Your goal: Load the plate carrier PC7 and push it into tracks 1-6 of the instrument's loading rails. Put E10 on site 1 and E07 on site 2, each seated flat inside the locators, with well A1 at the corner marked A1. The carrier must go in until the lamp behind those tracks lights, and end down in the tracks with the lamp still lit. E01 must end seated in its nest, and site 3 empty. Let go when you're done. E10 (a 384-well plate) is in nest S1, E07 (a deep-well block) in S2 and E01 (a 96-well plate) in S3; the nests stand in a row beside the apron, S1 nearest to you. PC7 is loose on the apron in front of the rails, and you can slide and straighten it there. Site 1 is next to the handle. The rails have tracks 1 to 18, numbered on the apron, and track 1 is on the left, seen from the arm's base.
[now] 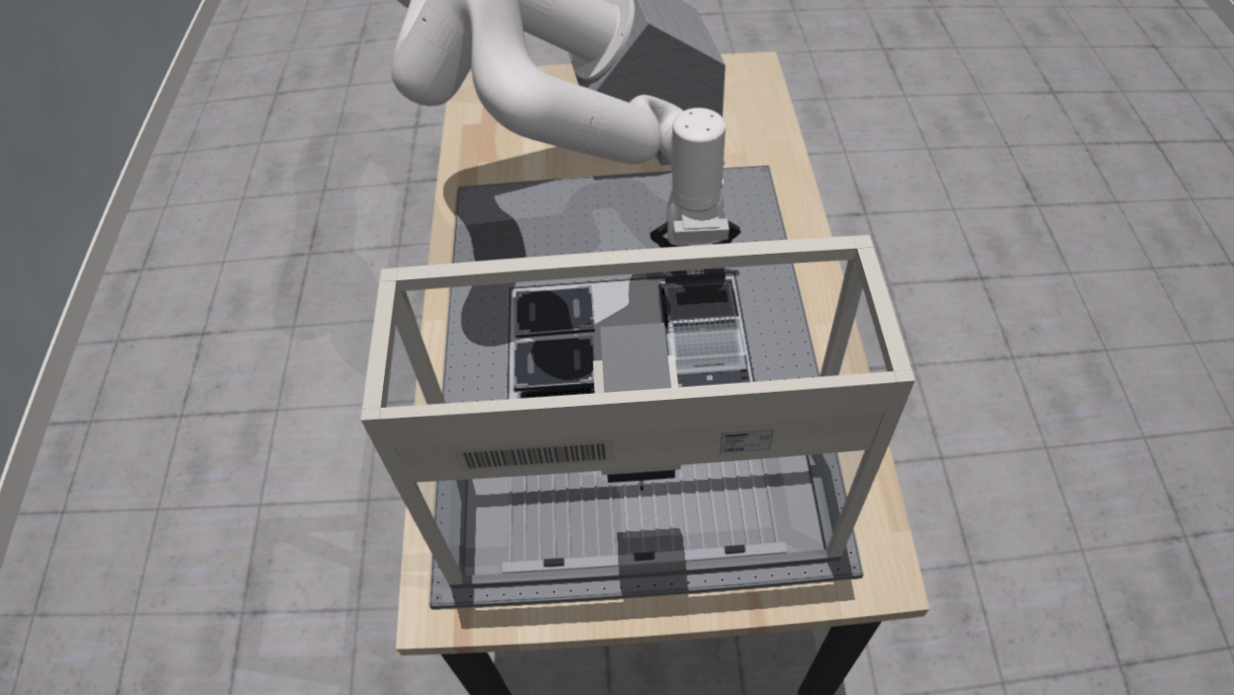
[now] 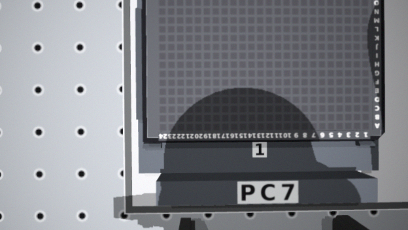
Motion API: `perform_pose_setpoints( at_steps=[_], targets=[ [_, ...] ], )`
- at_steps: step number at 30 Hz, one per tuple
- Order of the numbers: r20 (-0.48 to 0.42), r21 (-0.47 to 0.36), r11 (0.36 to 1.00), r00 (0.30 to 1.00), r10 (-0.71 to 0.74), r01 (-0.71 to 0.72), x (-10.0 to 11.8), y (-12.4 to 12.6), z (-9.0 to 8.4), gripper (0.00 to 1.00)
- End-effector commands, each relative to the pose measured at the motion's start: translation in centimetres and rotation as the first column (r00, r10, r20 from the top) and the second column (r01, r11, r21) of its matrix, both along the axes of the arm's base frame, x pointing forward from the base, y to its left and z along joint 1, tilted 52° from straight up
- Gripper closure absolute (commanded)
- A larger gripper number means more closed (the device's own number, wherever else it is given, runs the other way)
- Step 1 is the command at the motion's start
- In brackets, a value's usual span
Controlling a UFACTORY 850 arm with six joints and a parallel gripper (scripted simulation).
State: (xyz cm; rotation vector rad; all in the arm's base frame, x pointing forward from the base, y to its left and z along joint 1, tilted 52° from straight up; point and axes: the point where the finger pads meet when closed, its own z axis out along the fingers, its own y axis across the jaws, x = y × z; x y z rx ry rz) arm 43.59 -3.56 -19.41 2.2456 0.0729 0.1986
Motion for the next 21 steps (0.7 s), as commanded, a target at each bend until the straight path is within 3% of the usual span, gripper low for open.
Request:
perform_pose_setpoints(
  at_steps=[1,21],
  targets=[
    [0.001,0.000,1.000,1.000,0.001,-0.001,0.07,-0.09,-0.10,0.18],
    [0.001,0.000,1.000,1.000,0.001,-0.001,0.27,-1.01,-0.84,0.18]
  ],
)
